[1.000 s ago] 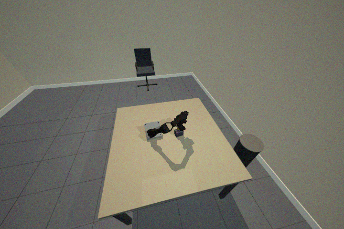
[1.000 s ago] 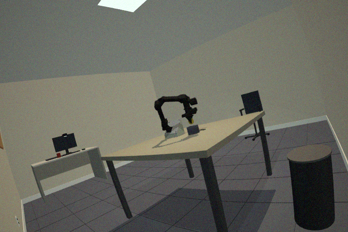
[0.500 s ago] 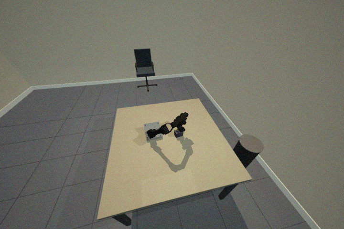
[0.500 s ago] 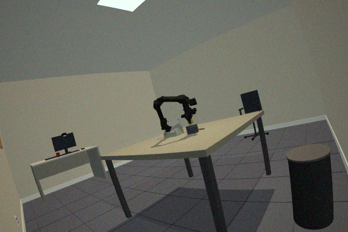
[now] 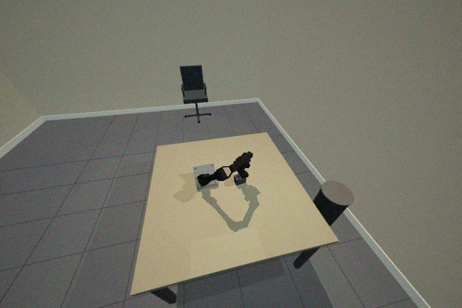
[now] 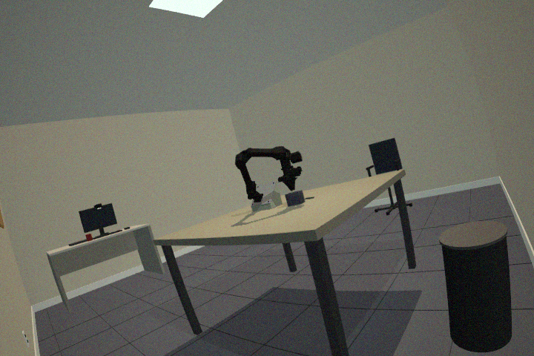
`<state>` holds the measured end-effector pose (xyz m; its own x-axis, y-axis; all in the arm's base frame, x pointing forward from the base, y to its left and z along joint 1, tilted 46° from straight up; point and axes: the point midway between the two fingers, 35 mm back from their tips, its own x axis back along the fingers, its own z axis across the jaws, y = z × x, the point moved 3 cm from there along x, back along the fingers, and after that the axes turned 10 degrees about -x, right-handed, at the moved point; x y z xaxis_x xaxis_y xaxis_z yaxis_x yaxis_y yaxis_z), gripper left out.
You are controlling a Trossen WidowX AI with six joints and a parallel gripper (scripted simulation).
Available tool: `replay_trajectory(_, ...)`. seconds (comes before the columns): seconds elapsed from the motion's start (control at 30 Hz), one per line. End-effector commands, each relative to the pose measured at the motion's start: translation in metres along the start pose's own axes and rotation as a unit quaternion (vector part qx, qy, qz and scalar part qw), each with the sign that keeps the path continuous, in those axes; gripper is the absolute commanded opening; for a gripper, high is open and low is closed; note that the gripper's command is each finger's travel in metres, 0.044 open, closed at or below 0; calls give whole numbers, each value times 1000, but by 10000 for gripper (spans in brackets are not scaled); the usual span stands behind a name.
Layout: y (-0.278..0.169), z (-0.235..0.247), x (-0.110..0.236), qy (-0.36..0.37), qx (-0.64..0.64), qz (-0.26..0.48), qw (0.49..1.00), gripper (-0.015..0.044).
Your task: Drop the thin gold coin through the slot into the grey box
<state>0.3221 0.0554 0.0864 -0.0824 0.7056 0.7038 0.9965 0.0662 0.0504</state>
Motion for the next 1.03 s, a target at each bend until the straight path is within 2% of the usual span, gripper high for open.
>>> replay_trajectory(0.0,0,0,0,0,0,0,1000,161)
replay_trajectory(0.23,0,0,0,0,0,0,1000,161)
replay_trajectory(0.53,0,0,20,0,0,0,1000,397)
replay_trajectory(0.6,-1,0,39,-1,1,2,1000,440)
replay_trajectory(0.7,-4,-2,59,-4,2,3,1000,440)
replay_trajectory(1.0,-4,-2,59,-4,2,3,1000,440)
